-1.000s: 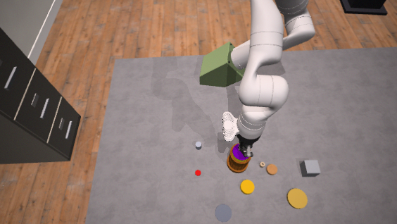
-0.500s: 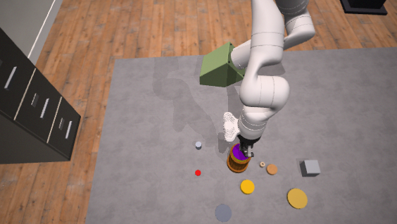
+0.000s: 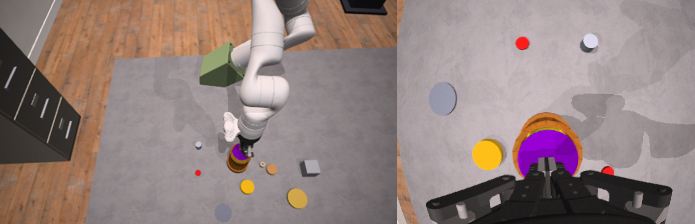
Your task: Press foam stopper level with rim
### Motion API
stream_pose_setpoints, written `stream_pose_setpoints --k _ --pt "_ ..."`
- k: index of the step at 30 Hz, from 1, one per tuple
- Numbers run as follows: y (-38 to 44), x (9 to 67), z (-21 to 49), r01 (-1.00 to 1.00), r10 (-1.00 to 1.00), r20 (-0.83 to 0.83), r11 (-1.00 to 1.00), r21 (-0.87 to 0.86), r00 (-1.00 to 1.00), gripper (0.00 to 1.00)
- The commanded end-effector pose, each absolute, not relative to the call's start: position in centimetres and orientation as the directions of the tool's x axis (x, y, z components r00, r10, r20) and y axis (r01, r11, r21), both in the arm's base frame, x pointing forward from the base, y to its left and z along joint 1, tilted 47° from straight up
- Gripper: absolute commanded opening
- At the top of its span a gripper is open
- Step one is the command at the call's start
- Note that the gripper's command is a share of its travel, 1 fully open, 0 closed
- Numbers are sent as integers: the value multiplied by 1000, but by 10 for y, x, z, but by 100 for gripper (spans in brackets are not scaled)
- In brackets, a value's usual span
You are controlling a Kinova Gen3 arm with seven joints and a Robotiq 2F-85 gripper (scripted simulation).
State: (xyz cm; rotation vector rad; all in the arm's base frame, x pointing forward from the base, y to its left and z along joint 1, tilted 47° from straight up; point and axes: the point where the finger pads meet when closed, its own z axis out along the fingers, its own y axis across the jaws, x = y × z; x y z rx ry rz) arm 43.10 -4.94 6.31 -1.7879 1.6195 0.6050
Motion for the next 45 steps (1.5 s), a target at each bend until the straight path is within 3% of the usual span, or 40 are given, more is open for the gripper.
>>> stream_pose_setpoints --k 1,45 --pt "-47 429 66 -989 -689 -713 -34 -147 129 0" --pt "-26 429 48 -989 -689 -713 -34 -147 129 0"
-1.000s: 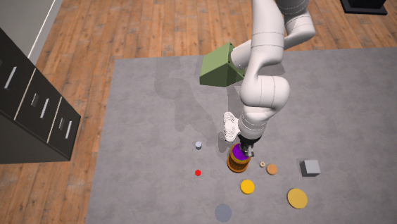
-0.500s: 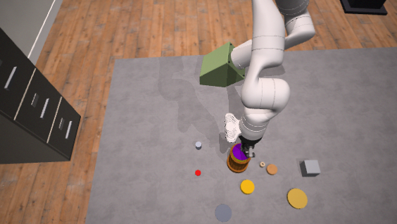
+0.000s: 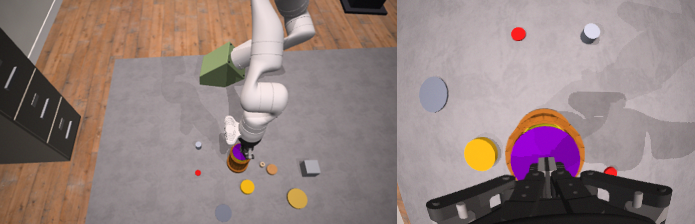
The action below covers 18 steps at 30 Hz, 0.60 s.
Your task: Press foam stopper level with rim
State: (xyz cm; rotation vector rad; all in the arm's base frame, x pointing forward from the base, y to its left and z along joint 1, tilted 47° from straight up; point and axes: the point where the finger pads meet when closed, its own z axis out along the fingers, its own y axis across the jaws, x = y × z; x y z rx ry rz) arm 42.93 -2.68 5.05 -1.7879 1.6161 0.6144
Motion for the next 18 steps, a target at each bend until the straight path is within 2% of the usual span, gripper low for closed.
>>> stream_pose_setpoints --k 1,18 --pt "-26 429 48 -989 -689 -713 -34 -147 129 0" --pt "-22 429 45 -989 -689 -713 -34 -146 129 0"
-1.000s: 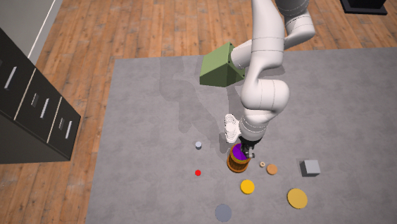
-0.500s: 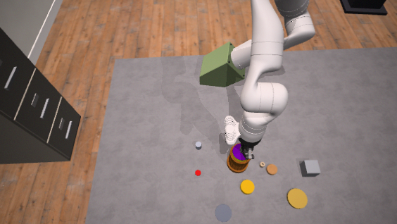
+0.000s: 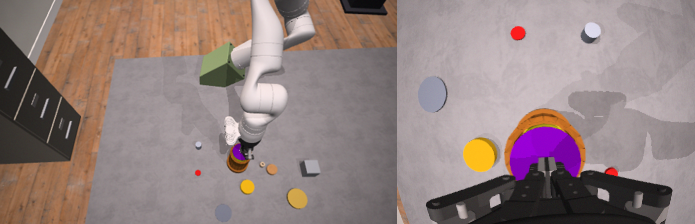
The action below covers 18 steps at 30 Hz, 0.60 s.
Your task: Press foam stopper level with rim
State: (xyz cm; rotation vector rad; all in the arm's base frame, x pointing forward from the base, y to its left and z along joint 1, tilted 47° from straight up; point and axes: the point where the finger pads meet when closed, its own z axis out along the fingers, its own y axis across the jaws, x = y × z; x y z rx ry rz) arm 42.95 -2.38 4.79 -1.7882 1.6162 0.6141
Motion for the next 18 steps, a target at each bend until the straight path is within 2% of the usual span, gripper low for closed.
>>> stream_pose_setpoints --k 1,18 --pt "-22 429 45 -989 -689 -713 -34 -146 129 0" --pt "-16 430 39 -989 -689 -713 -35 -146 129 0"
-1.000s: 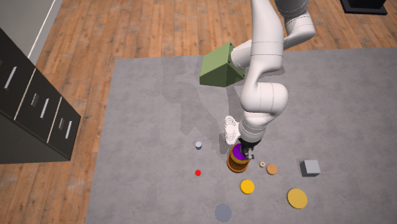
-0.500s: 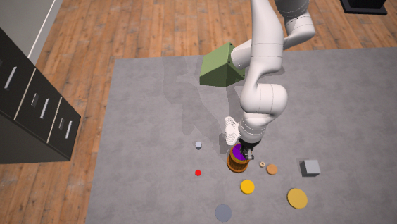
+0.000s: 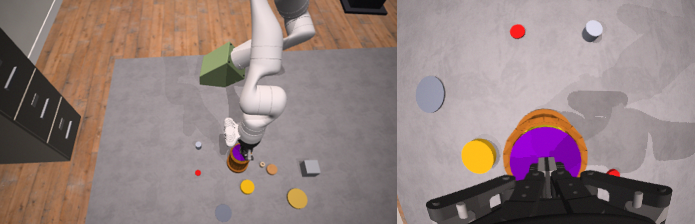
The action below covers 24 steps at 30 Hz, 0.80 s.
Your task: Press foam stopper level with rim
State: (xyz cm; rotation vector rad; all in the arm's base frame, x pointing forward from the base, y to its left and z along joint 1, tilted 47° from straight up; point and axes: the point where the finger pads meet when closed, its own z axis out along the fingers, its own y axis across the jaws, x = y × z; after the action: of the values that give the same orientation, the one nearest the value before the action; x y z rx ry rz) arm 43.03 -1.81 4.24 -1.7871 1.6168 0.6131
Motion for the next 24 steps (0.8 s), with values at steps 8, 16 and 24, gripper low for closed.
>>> stream_pose_setpoints --k 8,16,24 --pt "-13 430 36 -989 -689 -713 -35 -146 129 0" --pt "-11 430 34 -989 -689 -713 -34 -146 129 0" --pt "-11 430 34 -989 -689 -713 -34 -146 129 0"
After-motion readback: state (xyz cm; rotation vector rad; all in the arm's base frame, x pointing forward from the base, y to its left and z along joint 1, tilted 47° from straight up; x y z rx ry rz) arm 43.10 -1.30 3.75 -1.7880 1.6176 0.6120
